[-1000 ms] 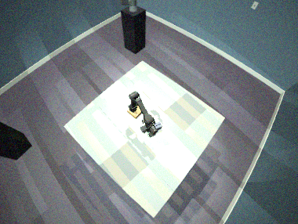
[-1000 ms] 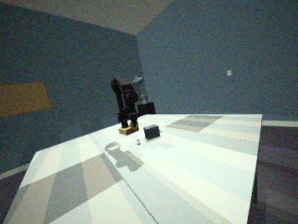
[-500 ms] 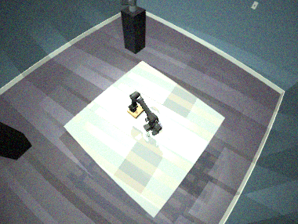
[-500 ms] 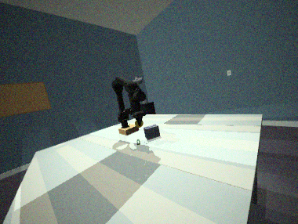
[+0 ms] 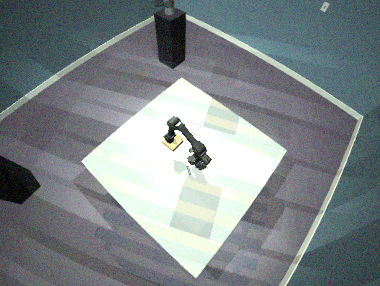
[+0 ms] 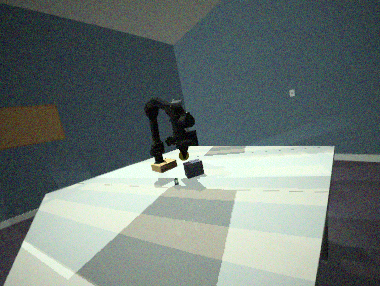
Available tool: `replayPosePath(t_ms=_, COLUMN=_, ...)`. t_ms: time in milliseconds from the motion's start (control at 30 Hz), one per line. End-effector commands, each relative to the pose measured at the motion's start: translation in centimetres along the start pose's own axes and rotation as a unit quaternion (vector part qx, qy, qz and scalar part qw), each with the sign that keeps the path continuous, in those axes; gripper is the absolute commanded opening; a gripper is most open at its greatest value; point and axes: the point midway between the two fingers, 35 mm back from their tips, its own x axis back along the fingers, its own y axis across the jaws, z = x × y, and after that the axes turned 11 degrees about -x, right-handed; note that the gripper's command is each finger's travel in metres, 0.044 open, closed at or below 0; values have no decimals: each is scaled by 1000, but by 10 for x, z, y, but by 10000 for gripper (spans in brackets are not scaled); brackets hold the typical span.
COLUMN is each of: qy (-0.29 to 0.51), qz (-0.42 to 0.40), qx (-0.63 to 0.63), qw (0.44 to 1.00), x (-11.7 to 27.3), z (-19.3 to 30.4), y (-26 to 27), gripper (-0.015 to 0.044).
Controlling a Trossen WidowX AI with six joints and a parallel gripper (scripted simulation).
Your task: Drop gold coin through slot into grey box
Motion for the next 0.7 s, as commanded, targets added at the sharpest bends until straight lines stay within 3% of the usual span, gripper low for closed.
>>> replayPosePath(t_ms=0, qy=-1, qz=-1, qx=-2, qw=1000, x=1, z=10, y=-4, gripper=0)
replayPosePath(t_ms=667, qy=1, qz=2, qx=-3, qw=1000, x=0, z=34, y=-17, gripper=0)
